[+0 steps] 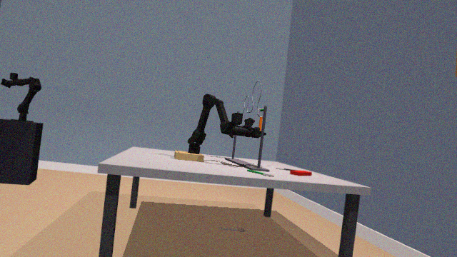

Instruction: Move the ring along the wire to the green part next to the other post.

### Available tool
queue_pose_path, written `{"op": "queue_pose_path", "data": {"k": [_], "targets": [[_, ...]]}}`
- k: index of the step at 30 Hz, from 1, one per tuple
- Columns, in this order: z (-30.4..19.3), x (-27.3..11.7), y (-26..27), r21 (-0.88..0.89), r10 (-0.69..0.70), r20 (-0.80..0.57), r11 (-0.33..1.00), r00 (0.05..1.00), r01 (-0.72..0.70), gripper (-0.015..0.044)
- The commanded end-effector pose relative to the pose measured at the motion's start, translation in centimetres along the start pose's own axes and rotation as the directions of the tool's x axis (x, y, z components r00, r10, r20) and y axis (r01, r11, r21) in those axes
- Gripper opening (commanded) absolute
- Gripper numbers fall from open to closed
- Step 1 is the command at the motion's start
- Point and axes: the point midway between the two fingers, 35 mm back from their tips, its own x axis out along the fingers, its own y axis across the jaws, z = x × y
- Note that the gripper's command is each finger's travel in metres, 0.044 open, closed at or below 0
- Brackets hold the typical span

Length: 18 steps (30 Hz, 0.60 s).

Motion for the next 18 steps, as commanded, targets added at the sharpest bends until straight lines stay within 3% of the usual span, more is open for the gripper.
{"op": "queue_pose_path", "data": {"k": [1,8,18], "targets": [[0.00,0.00,0.00,0.000,0.000,0.000,1.000,1.000,0.000,0.0029],[0.00,0.00,0.00,0.000,0.000,0.000,1.000,1.000,0.000,-0.0150],[0.30,0.01,0.02,0.000,-0.001,0.000,1.000,1.000,0.001,-0.0150]]}}
